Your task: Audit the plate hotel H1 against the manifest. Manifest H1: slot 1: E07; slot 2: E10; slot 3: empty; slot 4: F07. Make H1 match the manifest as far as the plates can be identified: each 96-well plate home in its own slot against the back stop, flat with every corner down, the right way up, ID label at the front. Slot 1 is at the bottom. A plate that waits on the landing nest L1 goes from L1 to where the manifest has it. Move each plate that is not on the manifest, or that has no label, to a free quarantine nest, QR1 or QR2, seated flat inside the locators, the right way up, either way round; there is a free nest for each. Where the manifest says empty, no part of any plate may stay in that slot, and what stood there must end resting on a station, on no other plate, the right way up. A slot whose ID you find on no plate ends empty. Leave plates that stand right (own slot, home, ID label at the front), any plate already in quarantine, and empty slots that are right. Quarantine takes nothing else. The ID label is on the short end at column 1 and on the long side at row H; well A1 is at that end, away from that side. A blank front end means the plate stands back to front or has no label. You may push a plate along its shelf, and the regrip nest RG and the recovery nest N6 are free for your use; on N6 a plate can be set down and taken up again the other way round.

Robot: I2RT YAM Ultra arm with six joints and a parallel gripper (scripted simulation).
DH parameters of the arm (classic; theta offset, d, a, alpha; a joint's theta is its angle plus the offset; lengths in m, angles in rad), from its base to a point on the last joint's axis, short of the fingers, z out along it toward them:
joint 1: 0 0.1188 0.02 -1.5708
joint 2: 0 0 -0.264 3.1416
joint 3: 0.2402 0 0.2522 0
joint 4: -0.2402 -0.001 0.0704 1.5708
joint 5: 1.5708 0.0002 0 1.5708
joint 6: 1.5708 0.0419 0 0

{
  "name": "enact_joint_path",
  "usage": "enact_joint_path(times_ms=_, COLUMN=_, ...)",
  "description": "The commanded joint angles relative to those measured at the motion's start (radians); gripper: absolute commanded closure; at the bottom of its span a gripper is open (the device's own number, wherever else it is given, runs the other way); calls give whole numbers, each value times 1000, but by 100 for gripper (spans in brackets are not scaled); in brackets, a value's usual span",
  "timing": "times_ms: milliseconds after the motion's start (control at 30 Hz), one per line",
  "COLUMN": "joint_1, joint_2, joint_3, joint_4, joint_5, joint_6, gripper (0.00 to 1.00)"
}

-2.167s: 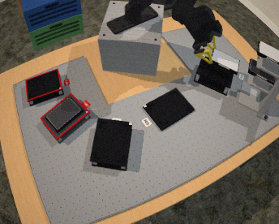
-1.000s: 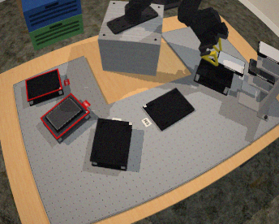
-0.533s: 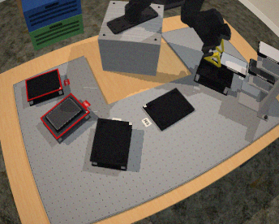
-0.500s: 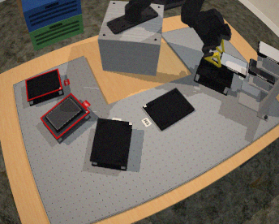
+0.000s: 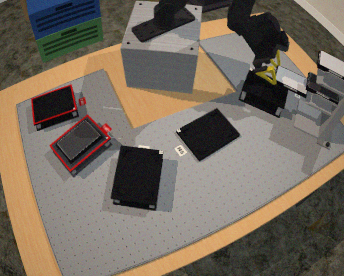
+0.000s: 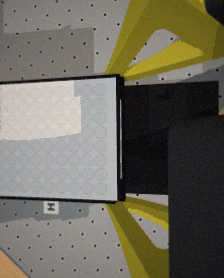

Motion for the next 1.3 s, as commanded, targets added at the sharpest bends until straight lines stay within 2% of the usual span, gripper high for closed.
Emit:
enact_joint_path(times_ms=0, joint_1=-6, joint_2=-6, joint_3=35, joint_4=-12, joint_5=-4, joint_6=-12, gripper=14)
enact_joint_path(times_ms=333, joint_1=-15, joint_2=14, joint_3=72, joint_4=-39, joint_5=-13, joint_6=-18, gripper=14)
enact_joint_path(times_ms=433, joint_1=-17, joint_2=12, joint_3=76, joint_4=-44, joint_5=-13, joint_6=-19, gripper=14)
enact_joint_path(times_ms=467, joint_1=-12, joint_2=-15, joint_3=83, joint_4=-32, joint_5=-11, joint_6=-20, gripper=14)
enact_joint_path(times_ms=700, joint_1=-20, joint_2=24, joint_3=108, joint_4=-65, joint_5=-19, joint_6=-24, gripper=14)
enact_joint_path(times_ms=733, joint_1=-18, joint_2=8, joint_3=89, joint_4=-56, joint_5=-14, joint_6=-18, gripper=14)
enact_joint_path(times_ms=1267, joint_1=-18, joint_2=9, joint_3=90, joint_4=-56, joint_5=-14, joint_6=-18, gripper=14)
